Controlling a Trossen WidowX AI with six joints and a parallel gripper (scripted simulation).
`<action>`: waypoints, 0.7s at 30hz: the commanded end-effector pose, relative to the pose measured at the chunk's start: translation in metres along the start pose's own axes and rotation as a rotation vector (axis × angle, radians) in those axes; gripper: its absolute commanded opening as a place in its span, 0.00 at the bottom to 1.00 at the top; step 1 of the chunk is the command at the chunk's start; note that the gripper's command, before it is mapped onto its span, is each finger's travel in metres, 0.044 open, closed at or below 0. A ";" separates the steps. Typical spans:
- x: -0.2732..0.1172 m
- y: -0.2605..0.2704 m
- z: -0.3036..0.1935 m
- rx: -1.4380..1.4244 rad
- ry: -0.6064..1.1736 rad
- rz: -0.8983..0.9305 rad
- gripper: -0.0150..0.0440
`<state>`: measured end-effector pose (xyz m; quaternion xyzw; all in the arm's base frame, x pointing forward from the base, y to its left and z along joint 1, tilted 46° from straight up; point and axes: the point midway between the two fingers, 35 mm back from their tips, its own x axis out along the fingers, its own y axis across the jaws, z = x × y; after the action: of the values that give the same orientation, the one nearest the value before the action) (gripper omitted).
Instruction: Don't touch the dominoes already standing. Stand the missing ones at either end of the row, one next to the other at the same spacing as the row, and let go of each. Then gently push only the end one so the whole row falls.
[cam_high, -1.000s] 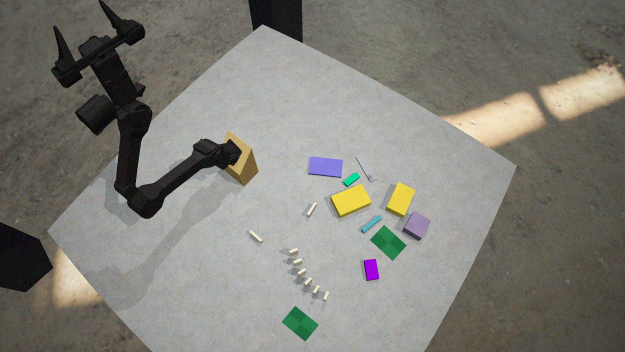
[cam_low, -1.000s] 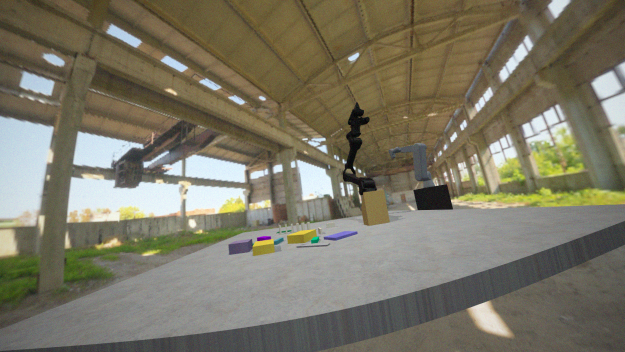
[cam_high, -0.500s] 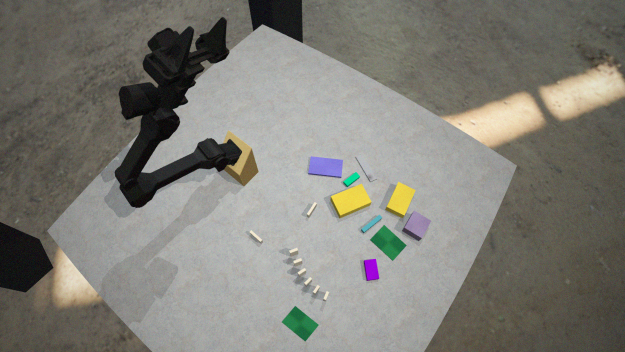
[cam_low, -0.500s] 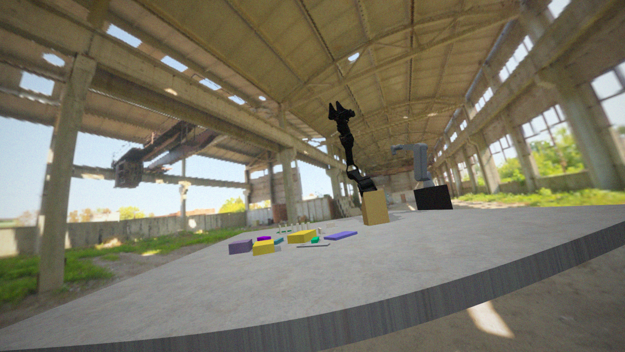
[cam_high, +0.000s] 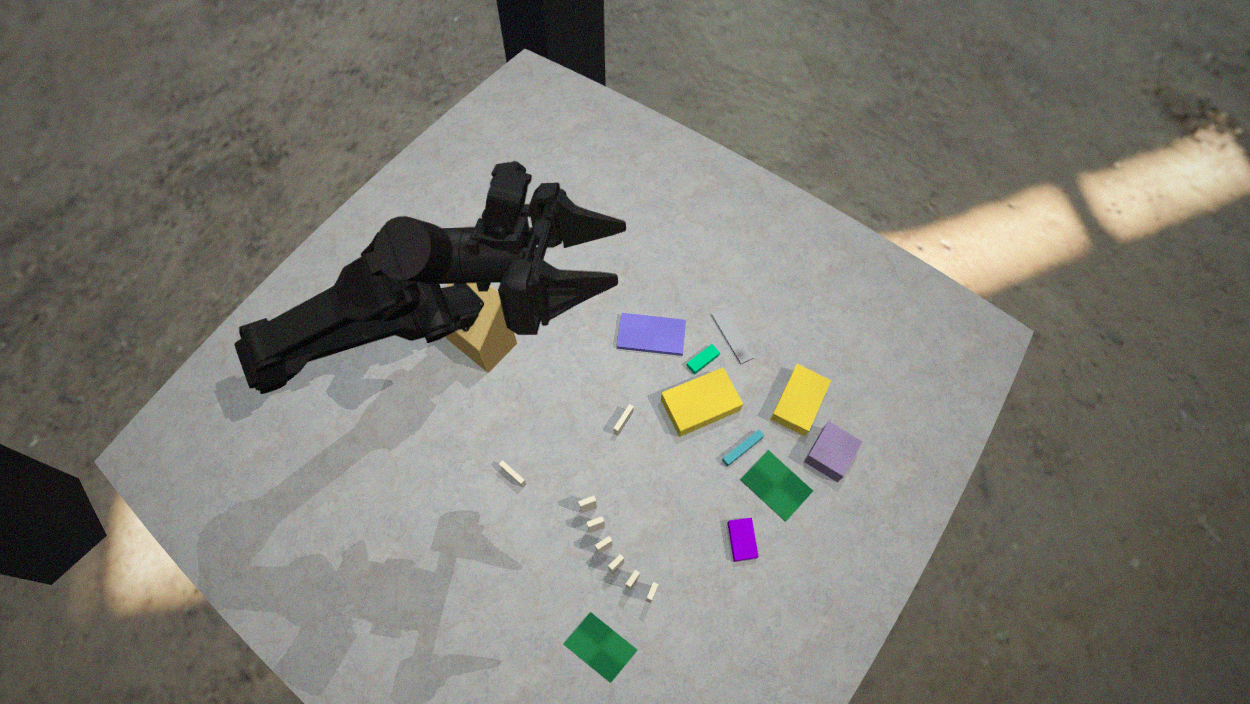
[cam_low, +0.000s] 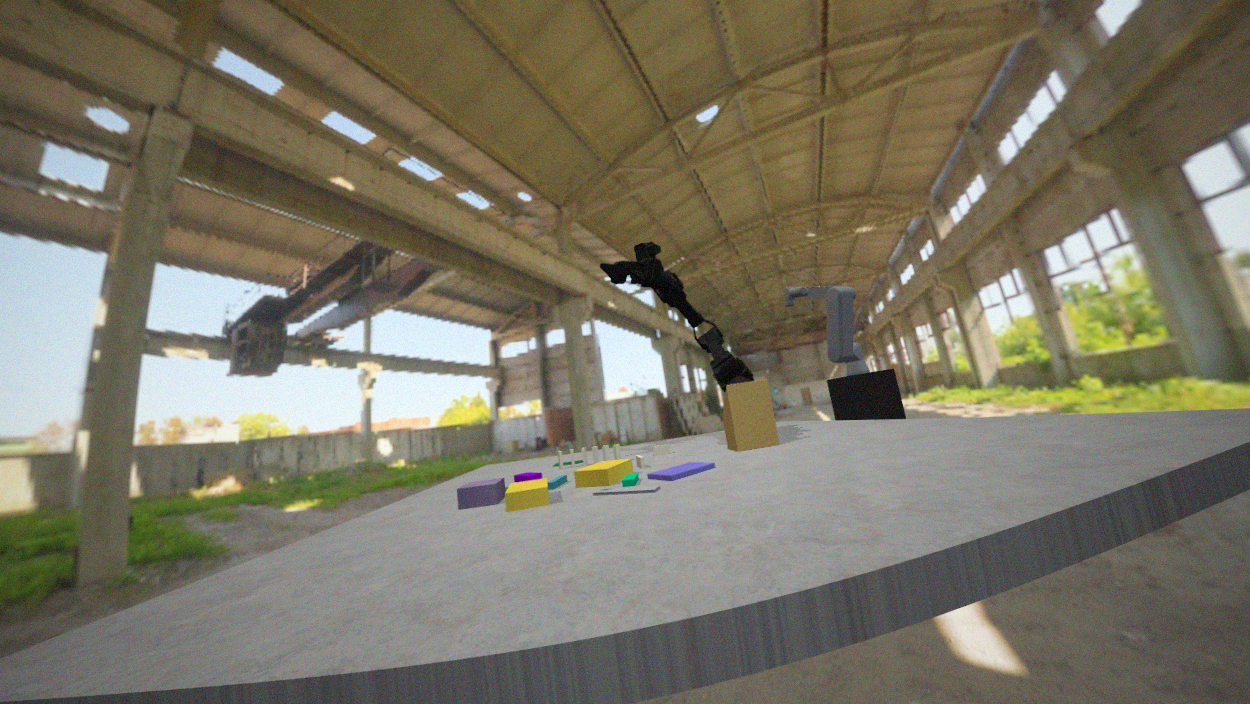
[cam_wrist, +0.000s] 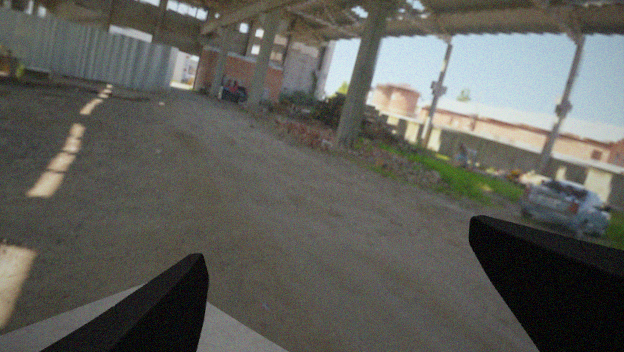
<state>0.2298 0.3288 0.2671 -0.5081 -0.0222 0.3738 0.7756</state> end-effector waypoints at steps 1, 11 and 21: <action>0.014 0.004 -0.078 0.079 0.272 0.023 1.00; -0.007 0.006 -0.218 0.319 0.780 -0.010 1.00; -0.101 0.030 -0.352 0.651 1.423 -0.164 1.00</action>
<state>0.3069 0.0556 0.1269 -0.4087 0.4795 -0.0157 0.7764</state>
